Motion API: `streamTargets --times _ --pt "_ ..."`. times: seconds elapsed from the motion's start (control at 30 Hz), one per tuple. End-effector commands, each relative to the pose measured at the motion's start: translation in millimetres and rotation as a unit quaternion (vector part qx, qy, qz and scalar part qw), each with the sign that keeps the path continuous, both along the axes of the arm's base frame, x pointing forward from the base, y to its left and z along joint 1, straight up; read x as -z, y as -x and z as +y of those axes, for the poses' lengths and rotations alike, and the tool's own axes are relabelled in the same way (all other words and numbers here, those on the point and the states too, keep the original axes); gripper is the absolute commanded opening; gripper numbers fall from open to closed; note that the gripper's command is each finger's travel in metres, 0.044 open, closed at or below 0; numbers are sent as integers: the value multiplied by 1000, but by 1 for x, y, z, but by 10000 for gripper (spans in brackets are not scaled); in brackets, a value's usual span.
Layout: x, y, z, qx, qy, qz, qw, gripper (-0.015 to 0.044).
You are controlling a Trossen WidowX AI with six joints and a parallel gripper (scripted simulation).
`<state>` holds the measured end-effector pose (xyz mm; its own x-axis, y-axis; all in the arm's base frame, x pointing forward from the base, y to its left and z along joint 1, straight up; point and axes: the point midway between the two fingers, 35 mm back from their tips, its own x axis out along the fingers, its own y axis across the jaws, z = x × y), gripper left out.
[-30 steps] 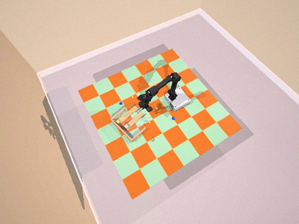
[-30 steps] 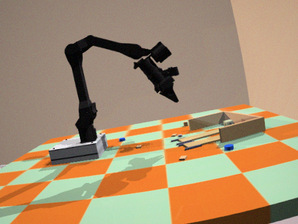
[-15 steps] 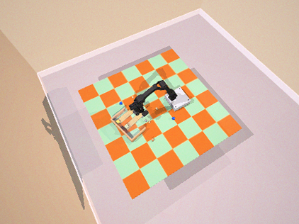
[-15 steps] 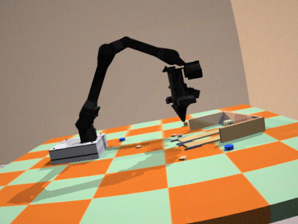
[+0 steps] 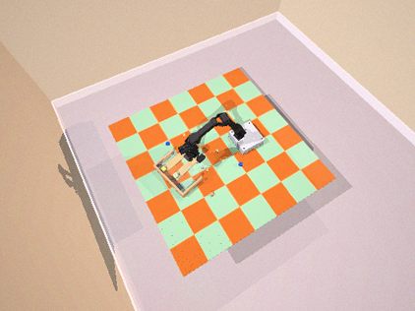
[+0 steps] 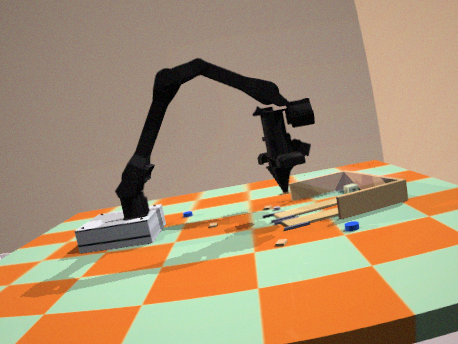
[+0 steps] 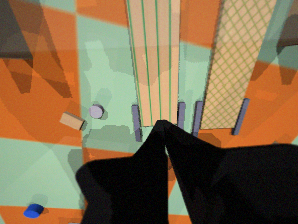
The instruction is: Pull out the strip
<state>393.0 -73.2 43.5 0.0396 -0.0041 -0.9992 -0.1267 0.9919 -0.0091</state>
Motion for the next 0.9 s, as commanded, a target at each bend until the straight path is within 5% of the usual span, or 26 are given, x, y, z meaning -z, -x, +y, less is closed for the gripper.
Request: streamTargets --times 0.0,0.87 --pt "9 1 -1 -2 1 4 1000 0" --pt "52 3 -4 -2 1 4 1000 0"
